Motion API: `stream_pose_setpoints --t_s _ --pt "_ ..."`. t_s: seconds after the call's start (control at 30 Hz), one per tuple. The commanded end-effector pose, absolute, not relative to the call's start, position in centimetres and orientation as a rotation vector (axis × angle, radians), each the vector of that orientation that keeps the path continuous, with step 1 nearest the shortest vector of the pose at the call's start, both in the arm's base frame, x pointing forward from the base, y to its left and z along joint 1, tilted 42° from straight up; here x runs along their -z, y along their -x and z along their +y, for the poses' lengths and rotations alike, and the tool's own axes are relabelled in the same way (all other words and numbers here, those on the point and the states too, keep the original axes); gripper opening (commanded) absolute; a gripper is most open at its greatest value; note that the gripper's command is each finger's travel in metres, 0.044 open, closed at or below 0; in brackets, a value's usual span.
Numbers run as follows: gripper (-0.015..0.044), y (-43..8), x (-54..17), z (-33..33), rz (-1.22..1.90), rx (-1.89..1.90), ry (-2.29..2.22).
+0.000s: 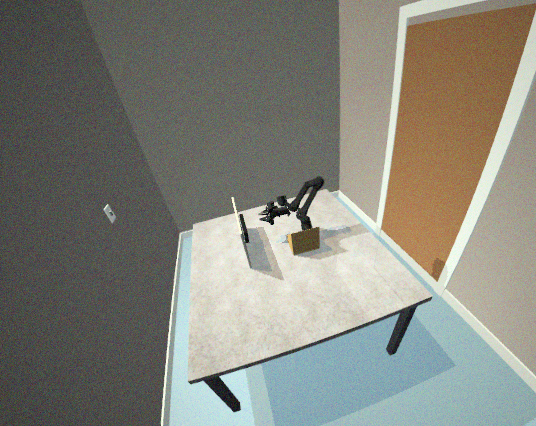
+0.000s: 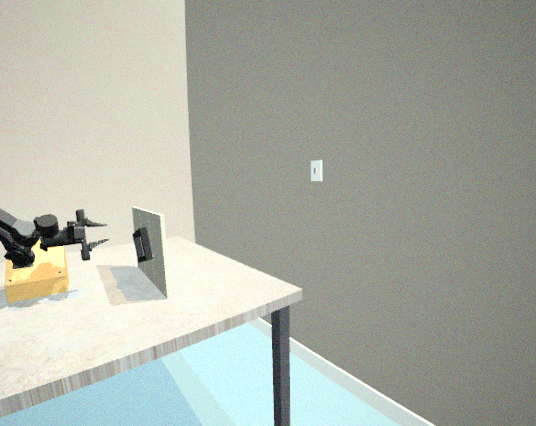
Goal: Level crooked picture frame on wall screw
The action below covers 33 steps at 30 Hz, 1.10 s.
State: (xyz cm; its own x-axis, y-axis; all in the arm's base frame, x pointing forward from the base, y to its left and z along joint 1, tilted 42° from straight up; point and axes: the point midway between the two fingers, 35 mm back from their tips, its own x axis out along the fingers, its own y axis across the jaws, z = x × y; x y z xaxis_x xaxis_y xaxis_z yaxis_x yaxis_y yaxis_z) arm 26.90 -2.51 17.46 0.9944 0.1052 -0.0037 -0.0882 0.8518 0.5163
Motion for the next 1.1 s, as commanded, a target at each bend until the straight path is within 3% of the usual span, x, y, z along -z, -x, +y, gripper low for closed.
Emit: stream_pose_setpoints --t_s 0.0,0.67,1.07 --pt "0.026 -26.5 -15.7 -3.7 0.045 -0.102 -0.541" --pt "0.026 -26.8 -15.8 -3.7 0.045 -0.102 -0.541" --pt "0.026 -34.0 -15.8 -2.9 0.041 -0.103 -0.543"
